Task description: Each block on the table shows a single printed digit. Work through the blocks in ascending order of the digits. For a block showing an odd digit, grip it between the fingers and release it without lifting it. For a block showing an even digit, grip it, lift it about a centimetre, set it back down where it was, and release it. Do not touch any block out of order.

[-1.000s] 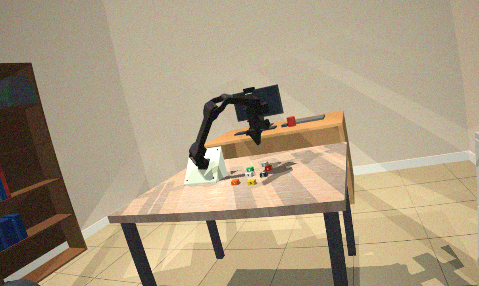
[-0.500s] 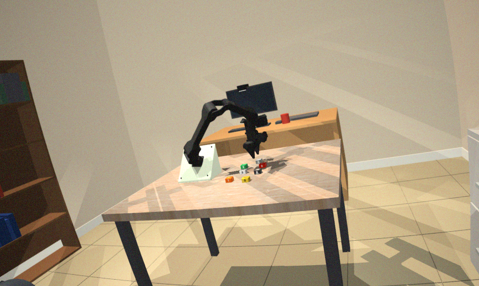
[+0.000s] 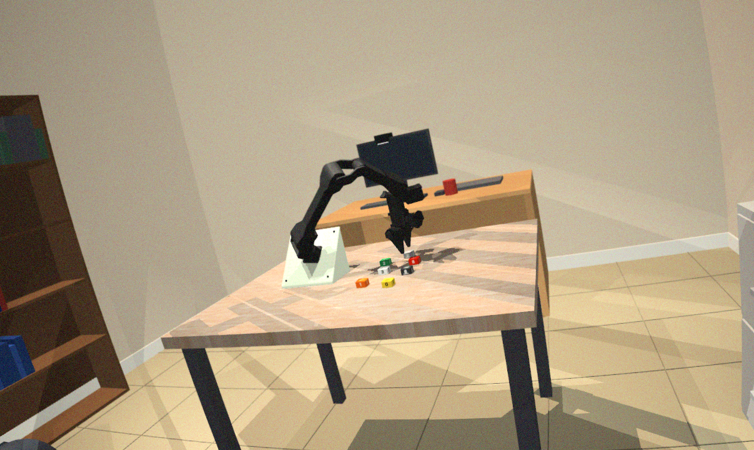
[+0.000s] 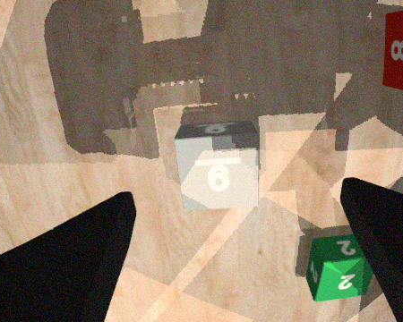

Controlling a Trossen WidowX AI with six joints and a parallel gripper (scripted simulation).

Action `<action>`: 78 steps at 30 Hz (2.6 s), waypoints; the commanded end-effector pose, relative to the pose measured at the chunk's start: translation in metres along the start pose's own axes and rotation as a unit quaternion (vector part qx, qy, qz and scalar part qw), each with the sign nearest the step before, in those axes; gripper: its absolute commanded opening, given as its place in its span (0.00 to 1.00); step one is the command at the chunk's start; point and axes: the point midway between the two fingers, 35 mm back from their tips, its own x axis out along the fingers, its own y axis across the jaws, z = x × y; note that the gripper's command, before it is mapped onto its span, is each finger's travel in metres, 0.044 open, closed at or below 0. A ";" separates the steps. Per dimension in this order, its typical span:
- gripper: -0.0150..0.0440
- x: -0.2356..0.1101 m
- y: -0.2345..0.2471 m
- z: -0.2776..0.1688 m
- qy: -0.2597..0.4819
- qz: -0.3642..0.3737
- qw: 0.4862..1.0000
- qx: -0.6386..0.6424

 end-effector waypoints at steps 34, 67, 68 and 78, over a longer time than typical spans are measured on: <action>0.46 0.019 -0.002 -0.001 -0.001 -0.004 1.000 -0.001; 0.93 -0.017 -0.001 -0.001 -0.001 -0.003 1.000 -0.001; 0.93 -0.017 -0.001 -0.001 -0.001 -0.003 1.000 -0.001; 0.93 -0.099 0.066 -0.056 0.000 0.000 1.000 -0.002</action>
